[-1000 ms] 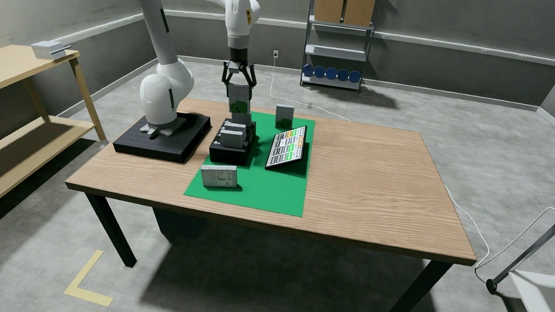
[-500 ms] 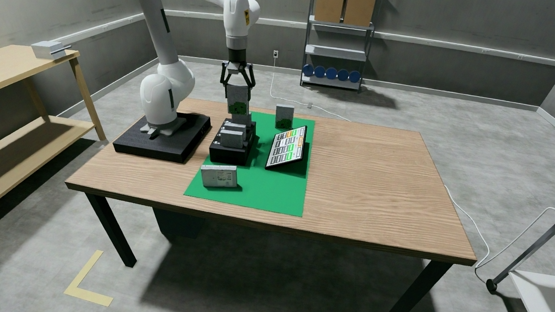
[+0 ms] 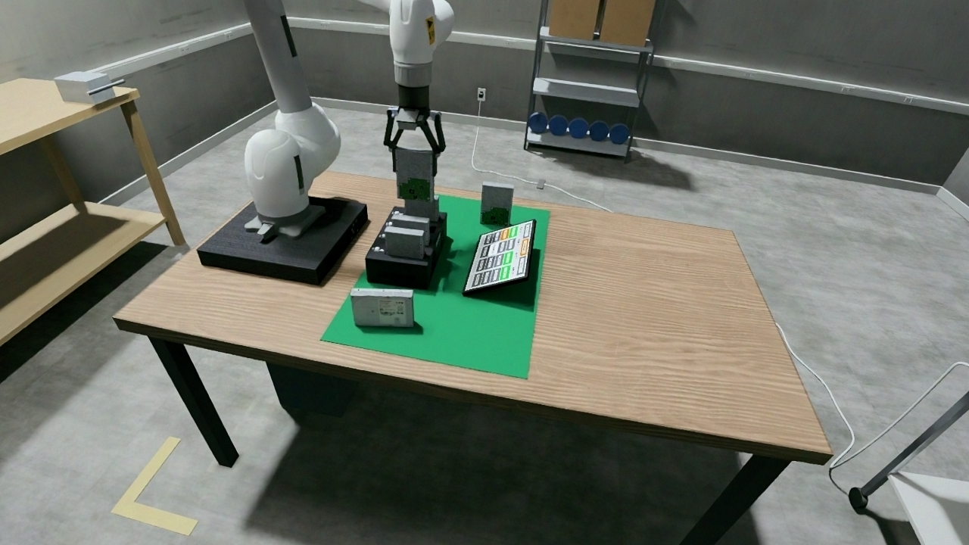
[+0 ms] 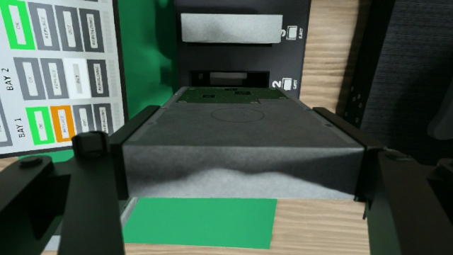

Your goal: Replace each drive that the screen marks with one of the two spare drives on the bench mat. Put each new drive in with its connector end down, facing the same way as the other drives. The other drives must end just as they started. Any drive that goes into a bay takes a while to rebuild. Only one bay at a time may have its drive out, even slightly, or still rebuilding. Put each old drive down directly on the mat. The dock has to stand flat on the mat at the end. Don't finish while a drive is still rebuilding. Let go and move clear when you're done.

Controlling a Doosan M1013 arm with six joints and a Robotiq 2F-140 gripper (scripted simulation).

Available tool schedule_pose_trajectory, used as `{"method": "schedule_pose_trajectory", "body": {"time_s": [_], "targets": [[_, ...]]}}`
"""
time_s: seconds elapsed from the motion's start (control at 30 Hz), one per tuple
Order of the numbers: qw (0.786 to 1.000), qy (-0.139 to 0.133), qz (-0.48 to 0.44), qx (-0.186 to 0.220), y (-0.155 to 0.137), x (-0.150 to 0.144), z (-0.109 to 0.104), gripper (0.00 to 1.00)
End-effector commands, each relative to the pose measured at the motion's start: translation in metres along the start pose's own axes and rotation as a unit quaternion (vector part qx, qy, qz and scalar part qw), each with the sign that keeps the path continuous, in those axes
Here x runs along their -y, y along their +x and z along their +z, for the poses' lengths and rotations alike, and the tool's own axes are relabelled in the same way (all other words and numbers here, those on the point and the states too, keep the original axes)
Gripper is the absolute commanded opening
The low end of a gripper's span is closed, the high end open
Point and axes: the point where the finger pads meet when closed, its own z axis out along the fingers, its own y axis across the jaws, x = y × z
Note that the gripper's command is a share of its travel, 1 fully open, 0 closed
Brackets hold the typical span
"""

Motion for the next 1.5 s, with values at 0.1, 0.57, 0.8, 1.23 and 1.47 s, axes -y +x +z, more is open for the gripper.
{"method": "schedule_pose_trajectory", "body": {"time_s": [0.1,0.57,0.8,1.23,1.47], "targets": [[1.0,0.0,0.0,0.0,0.0,0.0,0.0,0.1],[1.0,0.0,0.0,0.0,0.0,0.0,0.004,0.1],[1.0,0.0,0.0,0.0,0.0,0.0,0.01,0.1],[1.0,0.0,0.0,0.0,0.0,0.001,0.026,0.1],[1.0,0.0,0.0,0.0,0.001,0.001,0.038,0.1]]}}
